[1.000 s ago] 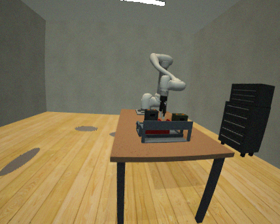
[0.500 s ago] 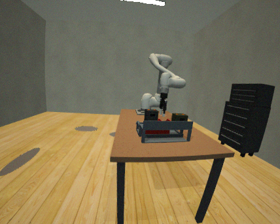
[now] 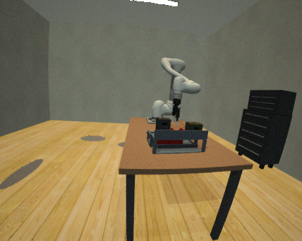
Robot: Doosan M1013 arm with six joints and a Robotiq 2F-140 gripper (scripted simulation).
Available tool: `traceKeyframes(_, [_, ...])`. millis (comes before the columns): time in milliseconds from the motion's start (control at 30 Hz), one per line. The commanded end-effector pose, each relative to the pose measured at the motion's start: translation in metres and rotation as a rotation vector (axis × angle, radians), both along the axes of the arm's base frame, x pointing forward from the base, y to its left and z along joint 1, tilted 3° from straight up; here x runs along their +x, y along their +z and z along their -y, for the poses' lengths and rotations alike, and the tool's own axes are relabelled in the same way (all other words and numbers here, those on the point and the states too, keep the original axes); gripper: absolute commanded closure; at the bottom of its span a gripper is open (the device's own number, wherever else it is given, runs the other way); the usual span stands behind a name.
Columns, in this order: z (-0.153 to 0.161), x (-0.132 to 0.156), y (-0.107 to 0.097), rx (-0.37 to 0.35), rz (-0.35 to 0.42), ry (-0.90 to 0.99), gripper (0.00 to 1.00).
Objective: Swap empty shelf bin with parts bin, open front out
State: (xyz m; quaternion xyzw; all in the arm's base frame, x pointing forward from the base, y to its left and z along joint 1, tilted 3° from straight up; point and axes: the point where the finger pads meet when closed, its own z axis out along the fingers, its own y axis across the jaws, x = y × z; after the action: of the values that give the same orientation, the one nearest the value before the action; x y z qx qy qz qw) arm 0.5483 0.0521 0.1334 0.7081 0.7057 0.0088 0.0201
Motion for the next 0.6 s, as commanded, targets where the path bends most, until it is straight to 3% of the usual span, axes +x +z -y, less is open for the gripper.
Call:
traceKeyframes(0, [-0.0015,0.0008,0.0031,-0.002,0.001,0.004,0.38])
traceKeyframes(33, [-0.0015,0.0008,0.0031,-0.002,0.001,0.004,0.90])
traceKeyframes(567, [-0.0015,0.0008,0.0031,-0.002,0.001,0.004,0.90])
